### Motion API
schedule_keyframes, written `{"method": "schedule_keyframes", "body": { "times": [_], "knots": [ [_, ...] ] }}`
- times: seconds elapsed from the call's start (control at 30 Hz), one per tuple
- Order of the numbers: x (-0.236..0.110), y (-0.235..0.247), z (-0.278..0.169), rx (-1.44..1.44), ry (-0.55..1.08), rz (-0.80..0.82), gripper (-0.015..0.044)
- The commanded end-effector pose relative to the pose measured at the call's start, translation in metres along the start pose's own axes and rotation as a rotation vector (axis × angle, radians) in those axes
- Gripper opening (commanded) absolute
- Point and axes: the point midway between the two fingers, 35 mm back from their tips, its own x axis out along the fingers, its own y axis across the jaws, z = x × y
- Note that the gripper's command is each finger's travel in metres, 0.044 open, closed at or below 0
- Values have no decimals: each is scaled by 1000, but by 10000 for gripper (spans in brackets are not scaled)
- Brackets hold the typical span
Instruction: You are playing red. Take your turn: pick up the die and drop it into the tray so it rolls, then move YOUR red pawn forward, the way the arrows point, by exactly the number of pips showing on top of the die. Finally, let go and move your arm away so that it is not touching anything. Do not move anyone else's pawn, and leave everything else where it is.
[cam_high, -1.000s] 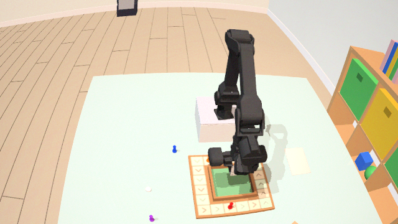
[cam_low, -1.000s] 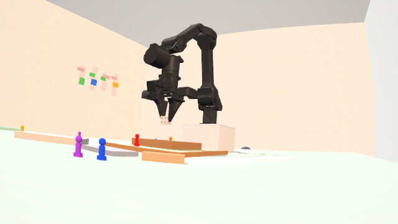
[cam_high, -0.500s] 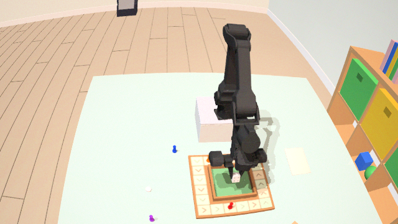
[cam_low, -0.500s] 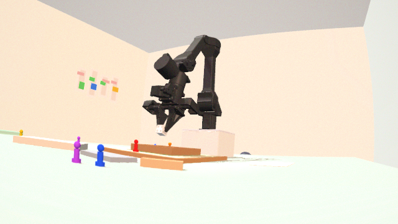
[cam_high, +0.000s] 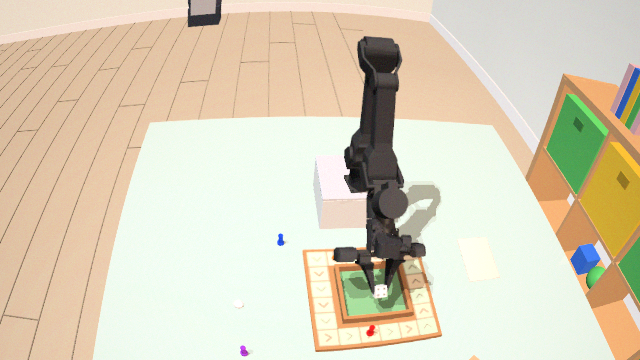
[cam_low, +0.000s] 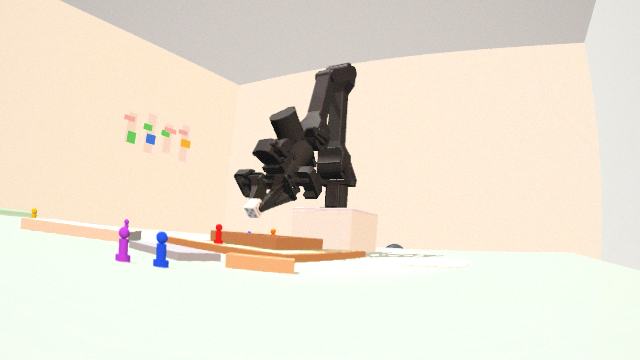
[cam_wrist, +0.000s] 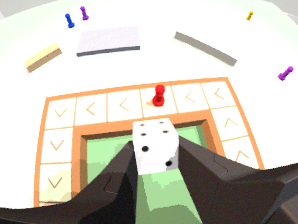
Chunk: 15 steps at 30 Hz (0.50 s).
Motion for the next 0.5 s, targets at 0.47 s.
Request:
{"method": "schedule_keyframes", "body": {
  "times": [0.47],
  "knots": [
    [-57,2,-1,-6,-55,5,0]
  ]
}}
